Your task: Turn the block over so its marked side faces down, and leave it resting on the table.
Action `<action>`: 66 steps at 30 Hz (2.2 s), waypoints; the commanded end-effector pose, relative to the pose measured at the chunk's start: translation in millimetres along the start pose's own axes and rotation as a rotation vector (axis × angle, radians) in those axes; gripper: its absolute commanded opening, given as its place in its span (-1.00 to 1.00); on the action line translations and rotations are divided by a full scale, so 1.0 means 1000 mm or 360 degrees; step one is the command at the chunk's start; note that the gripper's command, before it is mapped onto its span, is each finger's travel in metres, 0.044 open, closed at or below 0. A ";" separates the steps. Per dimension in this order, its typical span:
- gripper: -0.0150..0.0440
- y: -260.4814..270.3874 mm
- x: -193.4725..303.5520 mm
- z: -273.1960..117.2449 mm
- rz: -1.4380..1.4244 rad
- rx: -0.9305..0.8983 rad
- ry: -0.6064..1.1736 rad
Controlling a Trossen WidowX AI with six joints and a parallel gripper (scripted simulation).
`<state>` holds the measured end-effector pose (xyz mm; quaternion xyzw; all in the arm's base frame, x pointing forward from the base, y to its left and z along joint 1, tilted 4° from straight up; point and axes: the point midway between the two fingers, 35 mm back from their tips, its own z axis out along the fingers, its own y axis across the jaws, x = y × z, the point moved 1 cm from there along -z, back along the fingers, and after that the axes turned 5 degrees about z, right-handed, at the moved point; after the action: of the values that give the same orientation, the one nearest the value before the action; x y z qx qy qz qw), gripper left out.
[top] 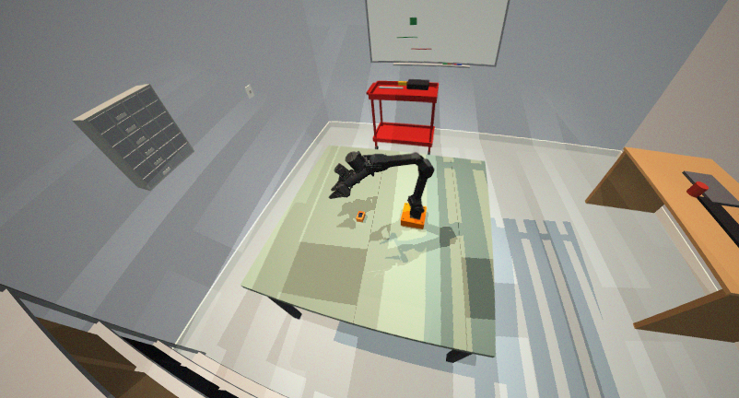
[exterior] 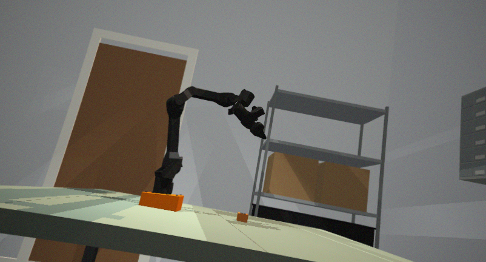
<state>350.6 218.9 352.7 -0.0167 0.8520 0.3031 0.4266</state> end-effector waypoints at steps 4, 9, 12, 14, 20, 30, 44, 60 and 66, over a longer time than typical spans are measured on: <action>1.00 -0.081 0.046 0.038 0.0059 0.0358 0.0346; 1.00 -0.148 0.088 0.052 0.0067 0.0645 0.0672; 1.00 -0.188 0.117 0.051 0.0084 0.0805 0.0903; 1.00 -0.212 0.137 0.047 0.0100 0.0898 0.1065; 1.00 -0.264 0.177 0.028 0.0154 0.1065 0.1448; 1.00 -0.279 0.204 0.045 0.0155 0.1065 0.1448; 1.00 -0.290 0.222 0.056 0.0155 0.1064 0.1448; 1.00 -0.302 0.241 0.066 0.0155 0.1064 0.1448; 0.47 -0.302 0.241 0.066 0.0155 0.1064 0.1448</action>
<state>331.3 63.8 -5.3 0.0291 0.9994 0.0000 -0.0171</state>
